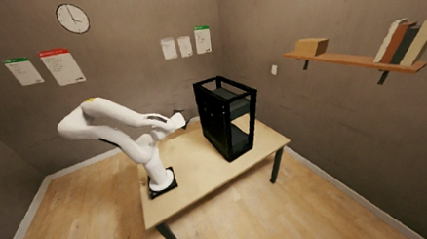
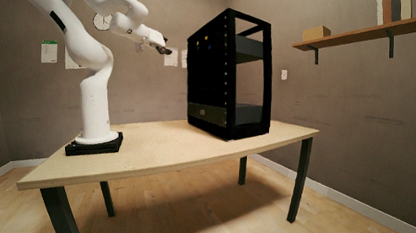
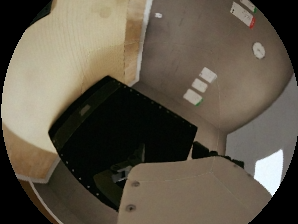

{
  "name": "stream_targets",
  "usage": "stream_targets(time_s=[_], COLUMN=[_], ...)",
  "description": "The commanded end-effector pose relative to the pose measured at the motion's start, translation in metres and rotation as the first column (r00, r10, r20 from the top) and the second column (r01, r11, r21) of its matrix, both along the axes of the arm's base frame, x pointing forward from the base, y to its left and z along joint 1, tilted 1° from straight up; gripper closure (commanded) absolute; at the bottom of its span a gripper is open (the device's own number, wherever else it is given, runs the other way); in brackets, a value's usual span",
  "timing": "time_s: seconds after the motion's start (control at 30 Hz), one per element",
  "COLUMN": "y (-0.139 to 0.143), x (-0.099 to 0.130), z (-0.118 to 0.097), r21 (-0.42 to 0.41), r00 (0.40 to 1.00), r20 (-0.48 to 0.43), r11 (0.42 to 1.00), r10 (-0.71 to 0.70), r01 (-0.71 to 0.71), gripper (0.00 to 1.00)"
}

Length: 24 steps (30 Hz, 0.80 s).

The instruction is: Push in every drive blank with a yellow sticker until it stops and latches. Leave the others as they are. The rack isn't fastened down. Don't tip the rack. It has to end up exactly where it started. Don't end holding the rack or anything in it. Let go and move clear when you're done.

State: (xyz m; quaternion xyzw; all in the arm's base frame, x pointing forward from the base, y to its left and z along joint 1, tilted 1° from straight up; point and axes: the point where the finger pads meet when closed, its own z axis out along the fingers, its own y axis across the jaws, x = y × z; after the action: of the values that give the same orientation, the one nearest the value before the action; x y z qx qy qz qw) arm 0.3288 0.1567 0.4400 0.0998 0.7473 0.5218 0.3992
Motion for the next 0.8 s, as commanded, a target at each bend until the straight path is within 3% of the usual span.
stream_targets(time_s=[0.0,0.77], y=[-0.020,-0.085], x=[0.009,0.024], z=[0.003,0.002], r21=[0.088,0.326], r00=[0.993,0.913], r20=[-0.038,-0.181], r11=[0.989,0.853], r10=[-0.113,-0.367], r01=[0.116,0.407], gripper=[0.00,0.00])
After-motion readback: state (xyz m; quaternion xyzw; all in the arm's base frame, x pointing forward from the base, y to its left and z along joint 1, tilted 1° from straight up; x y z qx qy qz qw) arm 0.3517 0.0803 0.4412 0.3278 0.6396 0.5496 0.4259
